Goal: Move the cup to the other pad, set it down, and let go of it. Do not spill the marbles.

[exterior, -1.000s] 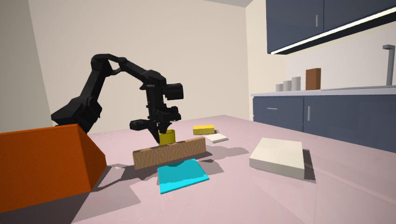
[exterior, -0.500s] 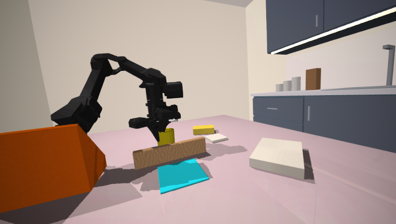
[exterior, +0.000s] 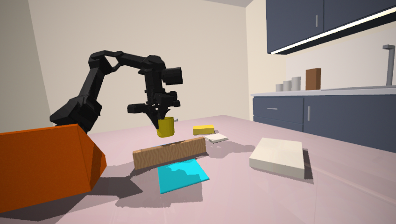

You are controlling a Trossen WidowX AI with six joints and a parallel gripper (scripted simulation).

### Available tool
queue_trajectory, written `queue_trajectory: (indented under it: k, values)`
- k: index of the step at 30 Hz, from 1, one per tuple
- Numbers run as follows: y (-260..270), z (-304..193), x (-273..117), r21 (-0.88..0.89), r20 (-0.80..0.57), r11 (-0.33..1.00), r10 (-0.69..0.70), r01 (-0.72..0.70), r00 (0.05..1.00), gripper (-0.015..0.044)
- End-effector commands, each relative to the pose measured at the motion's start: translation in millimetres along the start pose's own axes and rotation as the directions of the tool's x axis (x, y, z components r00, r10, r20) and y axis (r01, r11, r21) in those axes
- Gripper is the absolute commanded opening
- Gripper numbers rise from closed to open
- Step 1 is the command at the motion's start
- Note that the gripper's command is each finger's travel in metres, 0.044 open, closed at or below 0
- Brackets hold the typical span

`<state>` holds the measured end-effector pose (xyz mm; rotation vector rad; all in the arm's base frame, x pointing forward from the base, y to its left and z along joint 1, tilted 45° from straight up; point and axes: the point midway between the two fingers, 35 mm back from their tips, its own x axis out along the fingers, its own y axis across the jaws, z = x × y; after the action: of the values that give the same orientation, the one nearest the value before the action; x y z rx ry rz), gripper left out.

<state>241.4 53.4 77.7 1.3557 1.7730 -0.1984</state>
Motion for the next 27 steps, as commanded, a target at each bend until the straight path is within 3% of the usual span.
queue_trajectory:
  k: [1,27]
  values:
    - [0.5,0.6,-15.4,-0.006,0.004,1.0,0.001,-0.001,1.0,0.0]
    - [-2.8,3.3,-19.4,0.001,-0.002,1.0,0.003,-0.003,1.0,0.0]
